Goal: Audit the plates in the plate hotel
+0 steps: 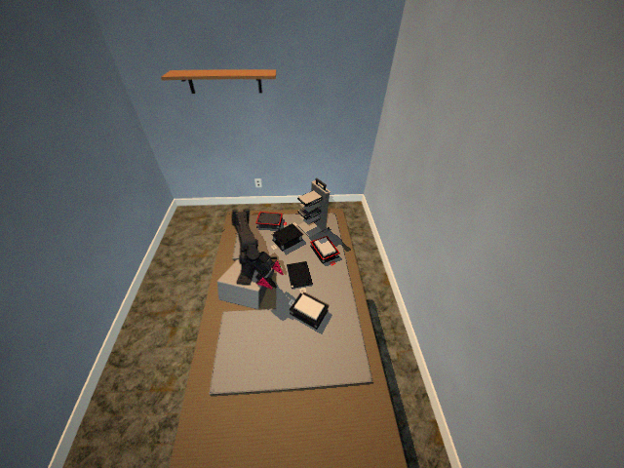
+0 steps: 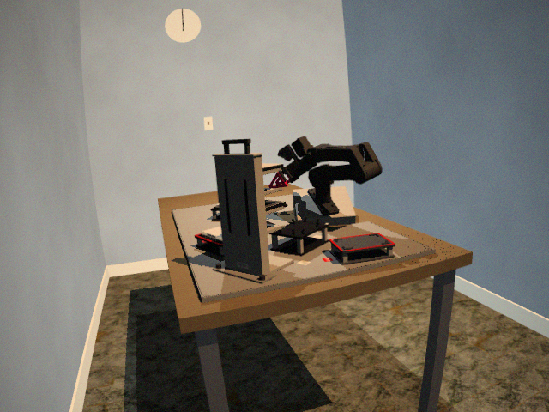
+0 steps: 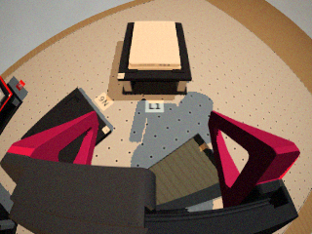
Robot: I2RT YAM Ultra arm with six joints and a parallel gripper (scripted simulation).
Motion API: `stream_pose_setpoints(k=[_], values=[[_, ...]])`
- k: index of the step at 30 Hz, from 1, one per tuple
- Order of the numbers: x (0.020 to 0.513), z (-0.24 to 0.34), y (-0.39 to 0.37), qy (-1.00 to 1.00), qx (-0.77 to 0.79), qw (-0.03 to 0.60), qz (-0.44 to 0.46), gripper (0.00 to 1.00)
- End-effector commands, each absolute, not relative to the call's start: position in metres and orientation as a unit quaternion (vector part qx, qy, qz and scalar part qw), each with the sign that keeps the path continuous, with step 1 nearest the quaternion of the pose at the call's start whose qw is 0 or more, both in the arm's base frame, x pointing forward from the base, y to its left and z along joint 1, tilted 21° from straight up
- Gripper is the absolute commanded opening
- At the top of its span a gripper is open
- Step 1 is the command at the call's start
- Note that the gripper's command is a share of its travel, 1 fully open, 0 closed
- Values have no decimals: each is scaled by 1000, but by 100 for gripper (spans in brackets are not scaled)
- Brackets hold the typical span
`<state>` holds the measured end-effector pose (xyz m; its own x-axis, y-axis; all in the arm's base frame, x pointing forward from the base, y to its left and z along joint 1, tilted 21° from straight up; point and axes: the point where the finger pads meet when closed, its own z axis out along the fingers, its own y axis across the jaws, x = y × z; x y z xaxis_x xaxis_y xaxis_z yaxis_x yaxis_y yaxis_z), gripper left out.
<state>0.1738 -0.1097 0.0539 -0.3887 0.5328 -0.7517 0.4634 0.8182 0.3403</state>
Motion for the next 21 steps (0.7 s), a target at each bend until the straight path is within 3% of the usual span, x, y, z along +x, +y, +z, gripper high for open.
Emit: stream_pose_setpoints(k=[1,21], values=[[179,40,-106,827,293,479,24,100],[177,48,-110,829,297,474,28,100]])
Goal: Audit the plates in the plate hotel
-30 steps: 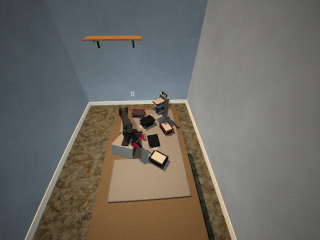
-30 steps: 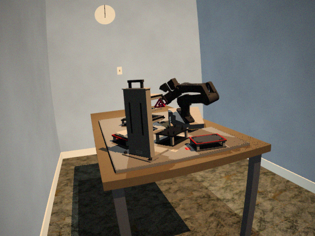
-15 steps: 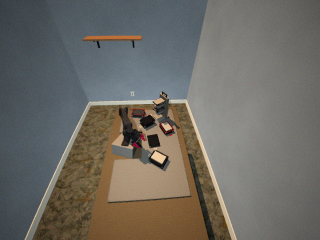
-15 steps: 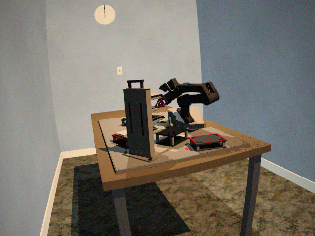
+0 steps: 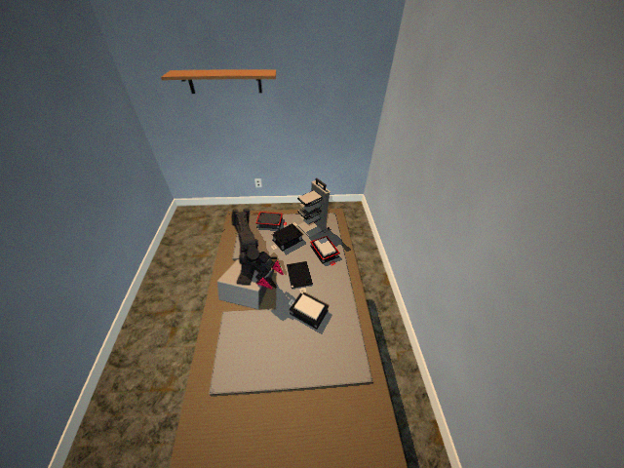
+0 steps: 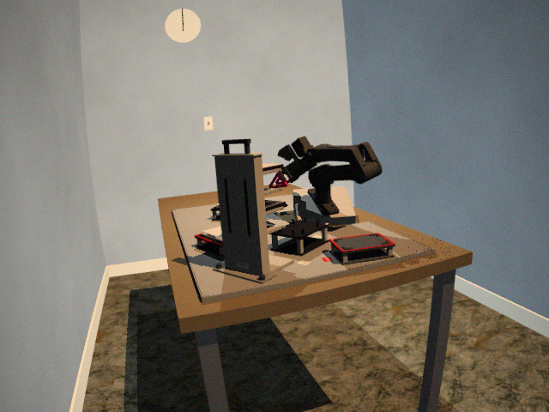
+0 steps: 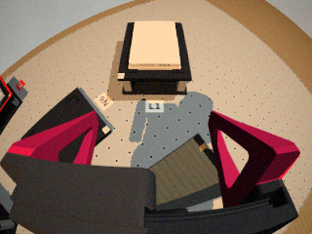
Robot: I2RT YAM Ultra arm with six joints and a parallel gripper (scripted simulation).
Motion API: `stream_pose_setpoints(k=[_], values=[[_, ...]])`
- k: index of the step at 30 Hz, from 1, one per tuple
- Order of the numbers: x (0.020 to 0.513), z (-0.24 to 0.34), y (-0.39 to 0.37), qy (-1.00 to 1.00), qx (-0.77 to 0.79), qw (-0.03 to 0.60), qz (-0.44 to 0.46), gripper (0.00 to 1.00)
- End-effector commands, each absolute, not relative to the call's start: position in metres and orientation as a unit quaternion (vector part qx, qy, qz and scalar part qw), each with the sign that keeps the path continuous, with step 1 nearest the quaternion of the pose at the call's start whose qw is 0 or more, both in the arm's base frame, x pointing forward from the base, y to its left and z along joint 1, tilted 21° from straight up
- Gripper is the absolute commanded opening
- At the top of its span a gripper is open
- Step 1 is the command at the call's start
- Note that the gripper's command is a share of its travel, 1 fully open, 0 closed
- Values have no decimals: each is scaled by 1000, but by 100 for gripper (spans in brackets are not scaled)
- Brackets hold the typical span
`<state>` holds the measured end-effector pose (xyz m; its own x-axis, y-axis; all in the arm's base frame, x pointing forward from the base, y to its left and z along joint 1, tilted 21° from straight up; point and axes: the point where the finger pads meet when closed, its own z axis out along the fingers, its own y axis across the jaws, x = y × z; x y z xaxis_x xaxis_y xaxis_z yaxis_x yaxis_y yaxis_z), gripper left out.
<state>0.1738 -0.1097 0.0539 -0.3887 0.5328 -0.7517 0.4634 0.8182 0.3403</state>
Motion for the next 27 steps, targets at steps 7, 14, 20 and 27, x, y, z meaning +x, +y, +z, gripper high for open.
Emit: stream_pose_setpoints(k=[7,14,20,27], values=[[177,69,-119,827,300,475,24,100],[175,76,-120,828,301,472,30,100],[174,85,-123,828,301,471,31,100],[173,96,-127,828,302,471,32,100]])
